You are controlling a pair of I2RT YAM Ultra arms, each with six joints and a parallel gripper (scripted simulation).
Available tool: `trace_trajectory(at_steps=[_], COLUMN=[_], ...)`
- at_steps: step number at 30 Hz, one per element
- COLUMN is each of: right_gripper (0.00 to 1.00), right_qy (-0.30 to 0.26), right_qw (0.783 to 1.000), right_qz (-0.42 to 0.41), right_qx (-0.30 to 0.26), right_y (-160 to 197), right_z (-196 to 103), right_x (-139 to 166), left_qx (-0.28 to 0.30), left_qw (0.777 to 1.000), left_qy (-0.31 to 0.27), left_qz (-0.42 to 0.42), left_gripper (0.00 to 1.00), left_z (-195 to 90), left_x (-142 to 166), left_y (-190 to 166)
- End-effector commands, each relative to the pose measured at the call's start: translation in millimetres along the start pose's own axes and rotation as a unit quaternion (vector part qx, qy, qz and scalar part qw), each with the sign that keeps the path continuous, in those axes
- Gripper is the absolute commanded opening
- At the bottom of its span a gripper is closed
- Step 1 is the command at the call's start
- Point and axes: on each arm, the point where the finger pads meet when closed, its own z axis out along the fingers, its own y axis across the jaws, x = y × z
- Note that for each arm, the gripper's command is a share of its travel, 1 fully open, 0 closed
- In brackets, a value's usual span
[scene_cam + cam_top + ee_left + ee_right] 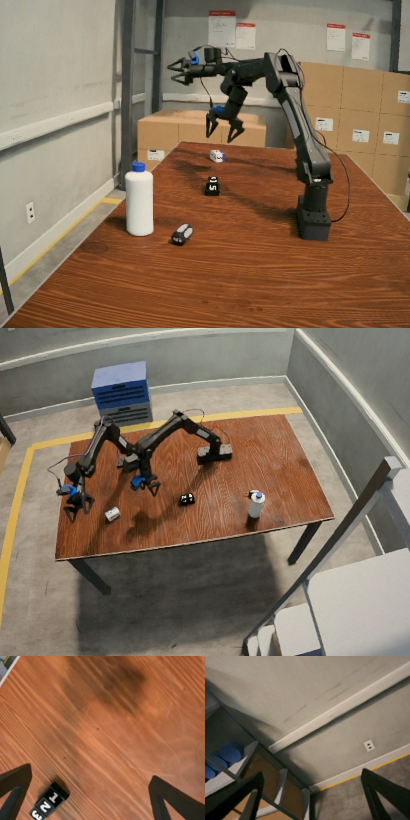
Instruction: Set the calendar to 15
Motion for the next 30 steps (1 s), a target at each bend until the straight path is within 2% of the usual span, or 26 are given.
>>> trace_trajectory(at_steps=[1,18,21,25,30], right_gripper=[1.00,1.00,1.00,1.00,1.00], right_qy=[-0.006,-0.006,0.012,0.047,0.090], right_qw=[1.000,1.000,1.000,0.999,0.995], right_qz=[-0.004,-0.004,-0.005,-0.019,-0.049], right_qx=[-0.004,-0.004,0.011,0.017,0.000], right_y=[5,5,6,41,113], right_z=[-2,-2,-5,-18,-56], right_x=[-6,-6,5,24,49], left_qx=[0.000,0.000,-0.008,-0.021,-0.049], left_qw=[1.000,1.000,0.999,0.996,0.988], left_qy=[-0.011,-0.011,-0.033,-0.068,-0.111], left_qz=[-0.003,-0.003,-0.020,-0.049,-0.099], left_gripper=[1.00,1.00,1.00,1.00,1.00], left_z=[-7,-7,-10,-12,-17], left_x=[-4,-4,-12,-18,-5], left_y=[2,2,4,5,8])
